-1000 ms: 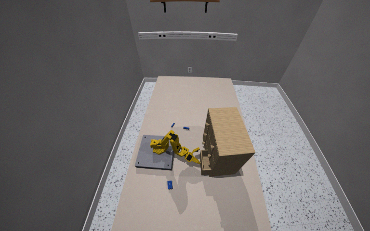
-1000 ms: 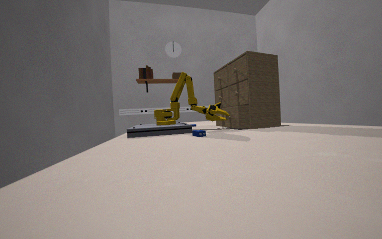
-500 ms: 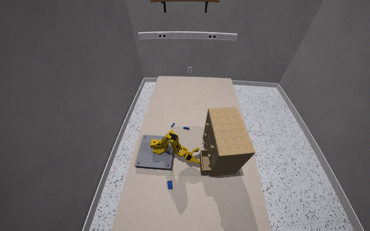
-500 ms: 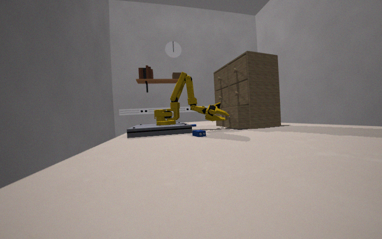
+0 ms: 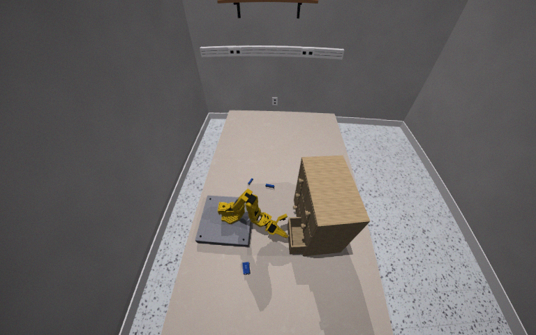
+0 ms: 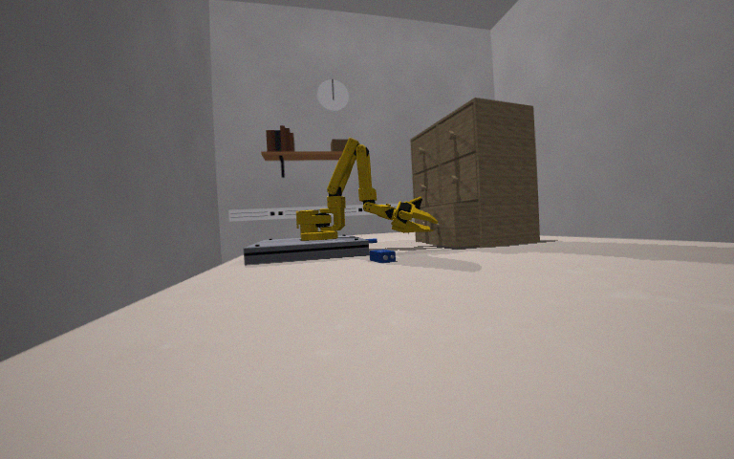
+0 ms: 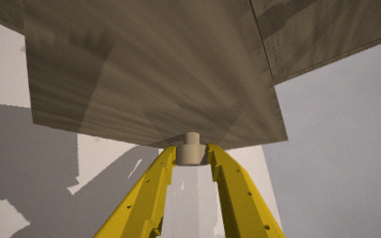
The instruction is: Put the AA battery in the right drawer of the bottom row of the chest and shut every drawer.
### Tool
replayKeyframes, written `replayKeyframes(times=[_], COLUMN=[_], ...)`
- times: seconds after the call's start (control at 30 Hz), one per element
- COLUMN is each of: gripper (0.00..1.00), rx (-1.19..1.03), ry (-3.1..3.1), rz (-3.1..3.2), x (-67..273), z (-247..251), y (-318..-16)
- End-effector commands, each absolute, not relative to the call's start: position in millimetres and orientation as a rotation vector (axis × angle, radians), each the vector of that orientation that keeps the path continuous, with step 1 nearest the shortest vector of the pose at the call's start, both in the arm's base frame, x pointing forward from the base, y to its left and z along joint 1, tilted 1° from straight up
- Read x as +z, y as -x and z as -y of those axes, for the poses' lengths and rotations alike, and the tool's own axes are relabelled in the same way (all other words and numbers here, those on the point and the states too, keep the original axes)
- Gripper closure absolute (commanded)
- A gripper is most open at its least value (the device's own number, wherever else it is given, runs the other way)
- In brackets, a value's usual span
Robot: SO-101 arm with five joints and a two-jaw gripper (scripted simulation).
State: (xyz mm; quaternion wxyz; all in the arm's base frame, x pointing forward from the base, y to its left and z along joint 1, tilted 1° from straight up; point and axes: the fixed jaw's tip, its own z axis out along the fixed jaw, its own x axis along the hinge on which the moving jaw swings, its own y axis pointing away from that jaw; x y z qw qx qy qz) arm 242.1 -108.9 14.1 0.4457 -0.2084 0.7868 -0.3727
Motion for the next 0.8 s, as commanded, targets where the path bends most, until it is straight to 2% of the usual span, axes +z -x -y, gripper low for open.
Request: replayKeyframes(times=[0.0,0.77], gripper=[1.0,1.0], rx=[-0.941,-0.945], ry=[0.496,0.49], rz=[-1.967,-1.969], x=[13.9,13.9], z=[113.5,113.7], y=[-234.7,-231.9])
